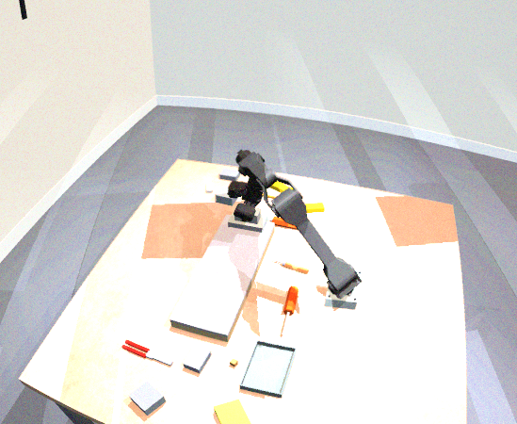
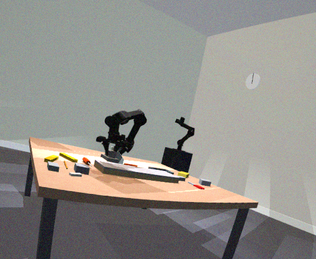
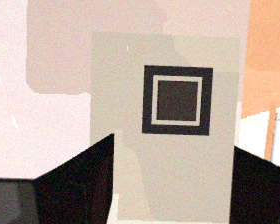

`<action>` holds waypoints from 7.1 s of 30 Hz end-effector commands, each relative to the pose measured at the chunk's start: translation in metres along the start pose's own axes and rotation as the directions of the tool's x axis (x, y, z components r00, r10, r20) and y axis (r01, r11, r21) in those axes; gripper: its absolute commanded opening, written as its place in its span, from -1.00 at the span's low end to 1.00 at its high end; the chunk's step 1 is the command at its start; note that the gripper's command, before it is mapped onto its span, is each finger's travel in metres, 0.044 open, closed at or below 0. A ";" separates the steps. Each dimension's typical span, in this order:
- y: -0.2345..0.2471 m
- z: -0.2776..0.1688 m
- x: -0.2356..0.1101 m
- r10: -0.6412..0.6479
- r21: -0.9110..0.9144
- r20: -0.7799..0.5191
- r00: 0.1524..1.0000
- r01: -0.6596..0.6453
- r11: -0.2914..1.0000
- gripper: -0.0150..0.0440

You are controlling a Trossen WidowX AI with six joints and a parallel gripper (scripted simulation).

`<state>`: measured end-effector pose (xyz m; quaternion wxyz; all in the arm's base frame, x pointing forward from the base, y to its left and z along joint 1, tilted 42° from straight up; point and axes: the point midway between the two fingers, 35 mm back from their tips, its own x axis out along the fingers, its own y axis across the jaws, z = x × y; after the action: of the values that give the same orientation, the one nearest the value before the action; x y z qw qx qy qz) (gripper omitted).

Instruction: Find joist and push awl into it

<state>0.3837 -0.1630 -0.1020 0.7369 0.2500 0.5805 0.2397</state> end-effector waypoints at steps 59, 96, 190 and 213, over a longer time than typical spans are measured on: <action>0.067 -0.007 0.025 0.010 0.007 0.006 1.000 -0.011 1.000 -0.49; 0.131 -0.007 0.025 0.014 0.009 0.005 1.000 -0.014 1.000 -0.49; 0.294 -0.004 0.023 0.023 0.012 0.004 1.000 -0.023 1.000 -0.49; 0.334 -0.004 0.022 0.025 0.012 0.005 1.000 -0.025 1.000 -0.49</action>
<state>0.3644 0.0960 0.0891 0.7338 0.2643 0.5788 0.2381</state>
